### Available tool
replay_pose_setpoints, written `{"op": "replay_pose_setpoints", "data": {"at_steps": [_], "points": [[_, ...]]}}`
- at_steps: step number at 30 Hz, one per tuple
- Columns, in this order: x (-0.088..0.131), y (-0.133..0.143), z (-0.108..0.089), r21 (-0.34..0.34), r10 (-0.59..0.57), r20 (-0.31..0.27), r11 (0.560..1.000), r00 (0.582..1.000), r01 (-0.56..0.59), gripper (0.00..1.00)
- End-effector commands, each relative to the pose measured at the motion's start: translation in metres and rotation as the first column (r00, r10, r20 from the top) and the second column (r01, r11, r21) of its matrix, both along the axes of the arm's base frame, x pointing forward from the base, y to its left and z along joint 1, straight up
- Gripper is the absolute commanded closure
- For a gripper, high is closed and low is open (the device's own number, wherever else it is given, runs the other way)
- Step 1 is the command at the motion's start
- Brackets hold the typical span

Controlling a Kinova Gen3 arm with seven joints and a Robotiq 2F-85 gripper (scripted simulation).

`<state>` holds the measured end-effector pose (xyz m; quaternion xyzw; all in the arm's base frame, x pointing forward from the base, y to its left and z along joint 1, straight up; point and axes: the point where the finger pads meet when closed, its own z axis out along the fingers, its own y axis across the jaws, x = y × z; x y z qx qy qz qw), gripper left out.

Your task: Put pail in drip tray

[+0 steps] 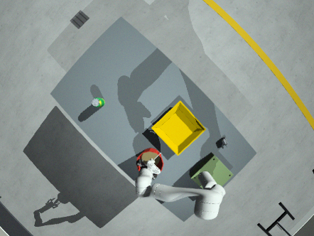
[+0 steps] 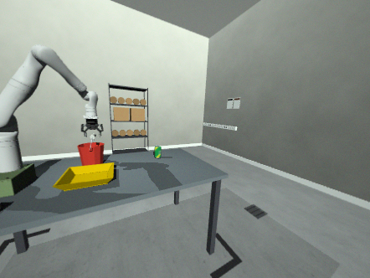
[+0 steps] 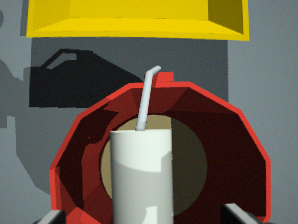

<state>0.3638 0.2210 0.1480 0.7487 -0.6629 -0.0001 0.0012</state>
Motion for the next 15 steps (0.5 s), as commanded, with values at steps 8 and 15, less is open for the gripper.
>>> {"op": "replay_pose_setpoints", "data": {"at_steps": [8, 15], "points": [[0.0003, 0.0002, 0.0006, 0.001, 0.0, 0.002, 1.0, 1.0, 0.0, 0.0], [0.0003, 0.0002, 0.0006, 0.001, 0.0, 0.002, 1.0, 1.0, 0.0, 0.9]]}}
